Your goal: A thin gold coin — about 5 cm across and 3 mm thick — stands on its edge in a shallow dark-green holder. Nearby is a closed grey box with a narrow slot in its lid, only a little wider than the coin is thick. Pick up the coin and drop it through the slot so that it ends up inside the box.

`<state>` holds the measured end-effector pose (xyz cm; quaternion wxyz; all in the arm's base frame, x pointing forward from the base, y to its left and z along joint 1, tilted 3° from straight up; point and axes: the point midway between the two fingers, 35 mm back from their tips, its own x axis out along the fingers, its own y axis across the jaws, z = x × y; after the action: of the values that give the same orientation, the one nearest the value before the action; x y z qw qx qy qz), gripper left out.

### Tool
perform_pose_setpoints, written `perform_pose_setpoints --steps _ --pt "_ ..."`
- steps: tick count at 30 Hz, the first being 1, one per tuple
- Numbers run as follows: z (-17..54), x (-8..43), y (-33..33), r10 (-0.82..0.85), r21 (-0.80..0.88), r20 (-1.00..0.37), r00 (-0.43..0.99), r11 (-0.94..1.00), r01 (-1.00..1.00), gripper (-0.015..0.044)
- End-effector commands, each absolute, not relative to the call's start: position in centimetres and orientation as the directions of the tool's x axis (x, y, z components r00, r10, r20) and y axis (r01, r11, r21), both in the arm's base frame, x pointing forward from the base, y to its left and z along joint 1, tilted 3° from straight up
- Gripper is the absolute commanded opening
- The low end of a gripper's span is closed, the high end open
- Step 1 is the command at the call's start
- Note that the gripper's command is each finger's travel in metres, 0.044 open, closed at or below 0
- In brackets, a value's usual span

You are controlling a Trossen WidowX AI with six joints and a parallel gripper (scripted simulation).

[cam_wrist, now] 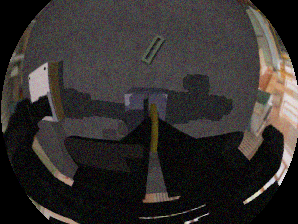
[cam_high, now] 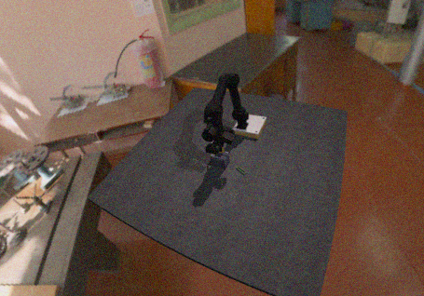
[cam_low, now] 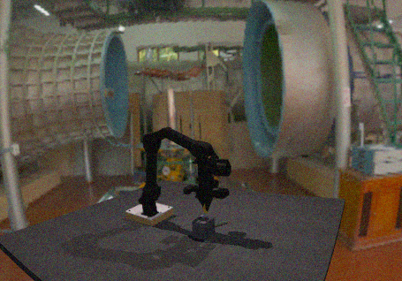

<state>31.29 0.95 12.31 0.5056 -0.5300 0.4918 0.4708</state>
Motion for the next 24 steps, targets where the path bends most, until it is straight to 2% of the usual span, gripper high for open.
perform_pose_setpoints --steps 1,24 --pt "12.13 30.94 0.07 -0.043 -0.067 -0.997 0.067 -0.009 -0.998 0.0" --pt "12.14 30.76 -0.75 -0.048 -0.072 -0.996 0.072 -0.008 -0.997 0.0"
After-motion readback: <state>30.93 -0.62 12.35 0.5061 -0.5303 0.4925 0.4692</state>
